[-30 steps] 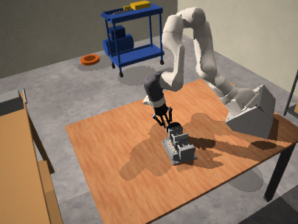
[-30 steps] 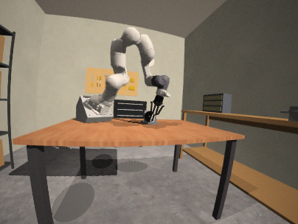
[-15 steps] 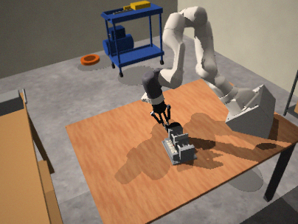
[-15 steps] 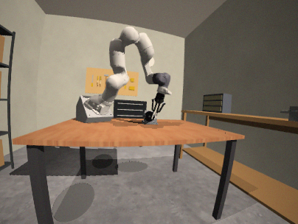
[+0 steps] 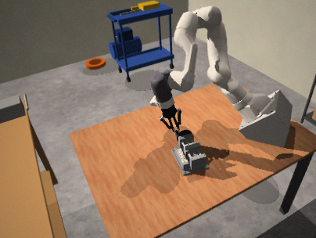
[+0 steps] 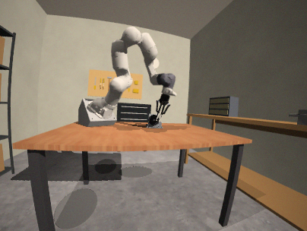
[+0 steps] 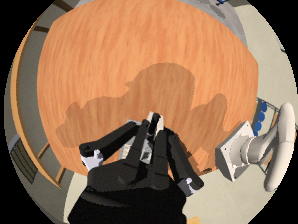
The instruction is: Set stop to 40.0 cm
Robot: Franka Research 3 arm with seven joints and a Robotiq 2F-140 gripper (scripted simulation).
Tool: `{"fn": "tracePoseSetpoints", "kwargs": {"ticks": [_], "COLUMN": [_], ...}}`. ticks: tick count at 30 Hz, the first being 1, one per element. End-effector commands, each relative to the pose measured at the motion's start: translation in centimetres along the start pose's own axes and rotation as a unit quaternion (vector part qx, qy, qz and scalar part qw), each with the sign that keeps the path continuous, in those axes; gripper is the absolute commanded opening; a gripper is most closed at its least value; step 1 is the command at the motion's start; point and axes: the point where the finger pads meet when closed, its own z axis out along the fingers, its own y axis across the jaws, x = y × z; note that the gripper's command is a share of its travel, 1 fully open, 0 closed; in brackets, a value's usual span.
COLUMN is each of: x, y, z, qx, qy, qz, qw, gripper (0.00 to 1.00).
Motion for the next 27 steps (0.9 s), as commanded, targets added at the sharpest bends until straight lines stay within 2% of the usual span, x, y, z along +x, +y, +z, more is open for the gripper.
{"fn": "tracePoseSetpoints", "kwargs": {"ticks": [1,27], "x": [0.0,0.0], "y": [0.7,1.9], "z": [-0.1,-1.0], "qx": [-0.007,-0.007], "qy": [0.000,0.000], "qz": [-0.002,-0.002], "qw": [1.000,1.000], "gripper": [0.04,0.04]}}
